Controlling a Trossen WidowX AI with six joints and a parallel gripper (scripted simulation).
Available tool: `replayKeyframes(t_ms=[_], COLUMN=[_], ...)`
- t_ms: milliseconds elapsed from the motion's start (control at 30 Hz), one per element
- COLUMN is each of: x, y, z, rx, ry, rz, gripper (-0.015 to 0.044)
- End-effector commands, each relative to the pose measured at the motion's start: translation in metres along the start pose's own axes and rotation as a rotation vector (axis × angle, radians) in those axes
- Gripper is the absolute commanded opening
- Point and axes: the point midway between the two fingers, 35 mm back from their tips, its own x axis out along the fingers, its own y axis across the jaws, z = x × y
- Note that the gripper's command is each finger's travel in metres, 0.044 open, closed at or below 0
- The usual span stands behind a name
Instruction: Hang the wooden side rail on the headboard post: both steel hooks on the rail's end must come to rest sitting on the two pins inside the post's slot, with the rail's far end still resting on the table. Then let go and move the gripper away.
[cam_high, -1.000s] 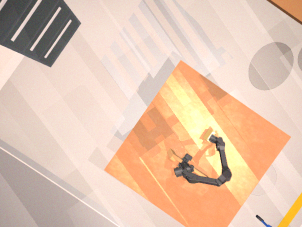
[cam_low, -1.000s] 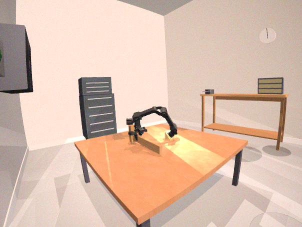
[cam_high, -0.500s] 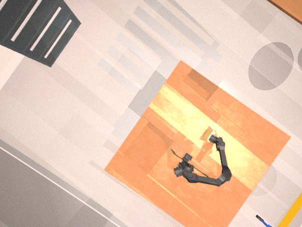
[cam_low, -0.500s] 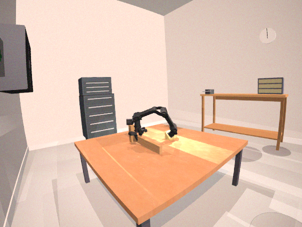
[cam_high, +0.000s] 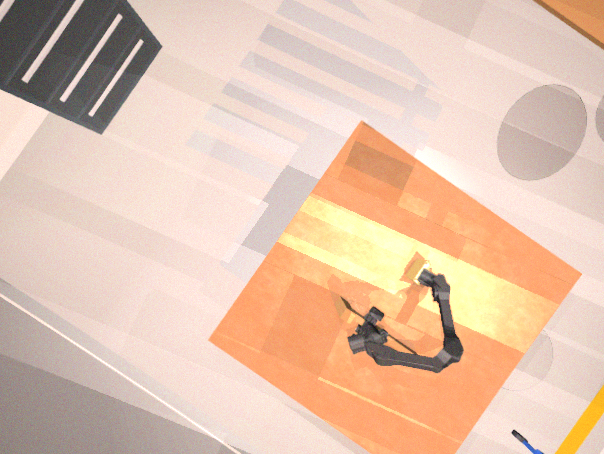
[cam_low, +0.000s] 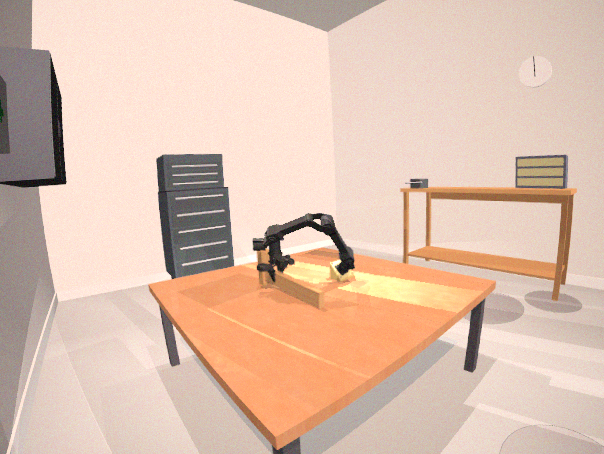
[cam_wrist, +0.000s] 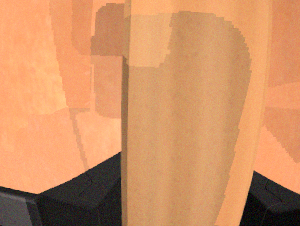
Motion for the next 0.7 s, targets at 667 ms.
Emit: replayKeyframes(t_ms=[667], x=[0.0011], y=[0.0008], z=[-0.0005], rx=[0.002], ry=[-0.001], rz=[-0.001], gripper=[0.0131])
